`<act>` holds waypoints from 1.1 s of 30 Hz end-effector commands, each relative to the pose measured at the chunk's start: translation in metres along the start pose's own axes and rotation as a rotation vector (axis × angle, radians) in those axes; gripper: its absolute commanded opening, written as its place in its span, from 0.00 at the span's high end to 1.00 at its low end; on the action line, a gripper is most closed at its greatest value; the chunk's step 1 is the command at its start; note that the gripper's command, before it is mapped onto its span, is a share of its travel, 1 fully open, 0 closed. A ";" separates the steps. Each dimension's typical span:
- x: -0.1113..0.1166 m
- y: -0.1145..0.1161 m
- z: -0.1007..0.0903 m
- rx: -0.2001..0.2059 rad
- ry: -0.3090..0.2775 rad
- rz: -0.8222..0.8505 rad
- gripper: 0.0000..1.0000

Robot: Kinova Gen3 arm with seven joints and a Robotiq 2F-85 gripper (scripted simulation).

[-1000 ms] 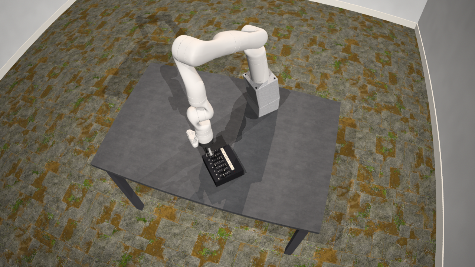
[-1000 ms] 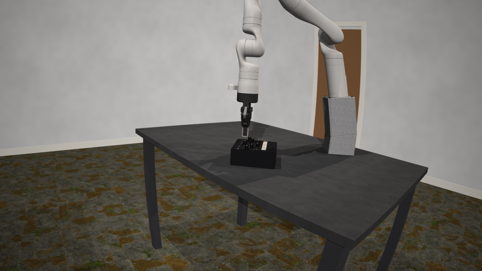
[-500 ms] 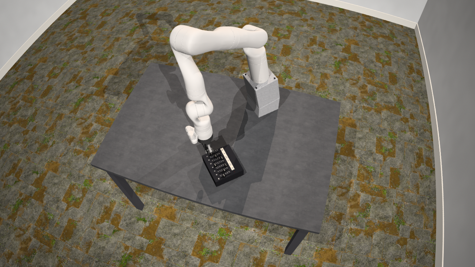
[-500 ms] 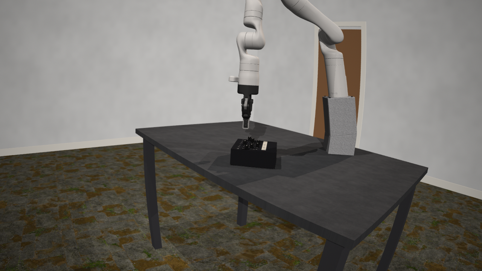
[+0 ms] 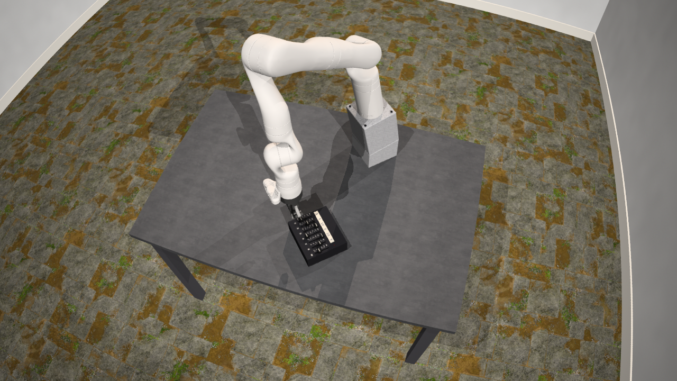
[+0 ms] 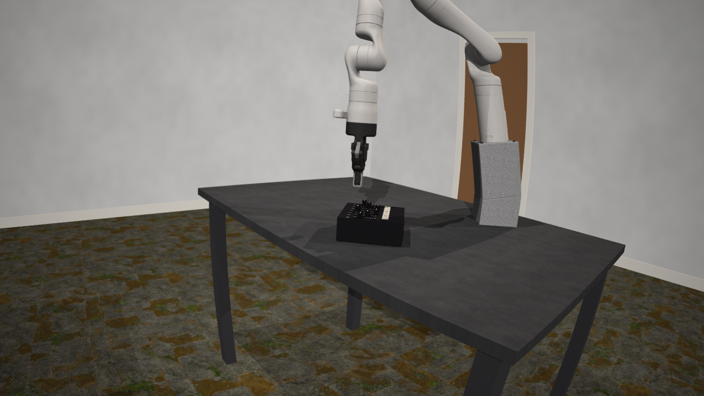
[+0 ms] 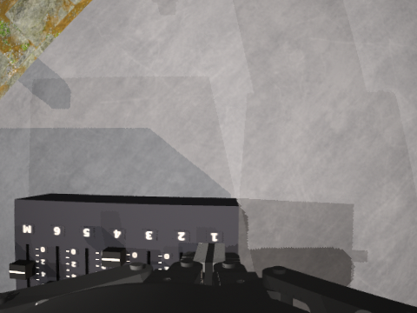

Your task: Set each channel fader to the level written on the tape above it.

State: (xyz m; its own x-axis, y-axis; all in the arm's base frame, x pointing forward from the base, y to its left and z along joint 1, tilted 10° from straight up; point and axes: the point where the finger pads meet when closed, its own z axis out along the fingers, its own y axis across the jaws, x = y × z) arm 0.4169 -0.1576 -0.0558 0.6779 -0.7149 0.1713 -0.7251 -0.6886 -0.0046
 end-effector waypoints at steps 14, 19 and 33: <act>-0.002 -0.002 0.000 0.000 -0.003 -0.057 1.00; -0.004 -0.004 0.000 0.000 -0.009 -0.126 1.00; -0.016 -0.014 0.002 0.001 -0.030 -0.430 1.00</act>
State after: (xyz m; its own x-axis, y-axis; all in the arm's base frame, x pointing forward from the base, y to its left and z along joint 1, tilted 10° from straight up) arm 0.4171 -0.1383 -0.0601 0.9086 -0.3940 0.1388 -0.4046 -0.9126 0.0583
